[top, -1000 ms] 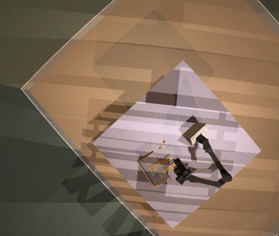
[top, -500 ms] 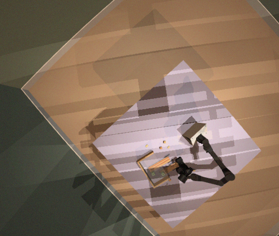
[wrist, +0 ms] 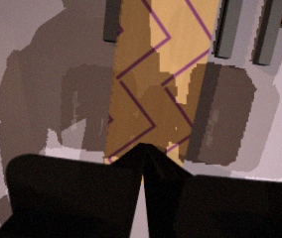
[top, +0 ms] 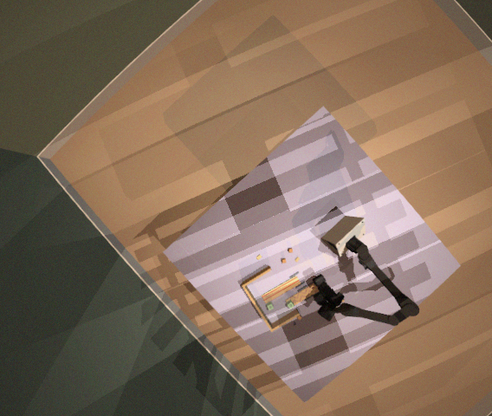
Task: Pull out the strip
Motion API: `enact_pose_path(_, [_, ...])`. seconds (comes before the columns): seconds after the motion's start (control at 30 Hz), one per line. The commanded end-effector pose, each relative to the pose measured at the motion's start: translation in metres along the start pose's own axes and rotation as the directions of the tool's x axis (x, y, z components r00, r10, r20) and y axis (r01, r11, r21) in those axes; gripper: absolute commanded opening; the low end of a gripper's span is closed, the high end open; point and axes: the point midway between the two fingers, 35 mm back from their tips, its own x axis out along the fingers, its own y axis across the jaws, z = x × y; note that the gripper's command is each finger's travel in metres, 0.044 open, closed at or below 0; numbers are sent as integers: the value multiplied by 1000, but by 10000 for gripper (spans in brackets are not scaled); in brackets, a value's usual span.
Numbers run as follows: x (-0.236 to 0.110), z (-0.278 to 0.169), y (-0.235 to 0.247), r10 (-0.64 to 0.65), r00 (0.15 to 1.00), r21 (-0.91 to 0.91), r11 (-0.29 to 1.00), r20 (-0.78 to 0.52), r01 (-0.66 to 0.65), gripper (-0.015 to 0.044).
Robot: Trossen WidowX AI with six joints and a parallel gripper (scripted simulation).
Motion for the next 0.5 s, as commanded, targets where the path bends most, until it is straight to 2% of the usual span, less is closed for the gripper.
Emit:
enact_pose_path(0.0, [6, -16, -1, -4, 1000, 10, 1000, -31, 4, 0])
enact_pose_path(0.47, [5, -35, -2, -4, 1000, 11, 1000, -31, 4, 0])
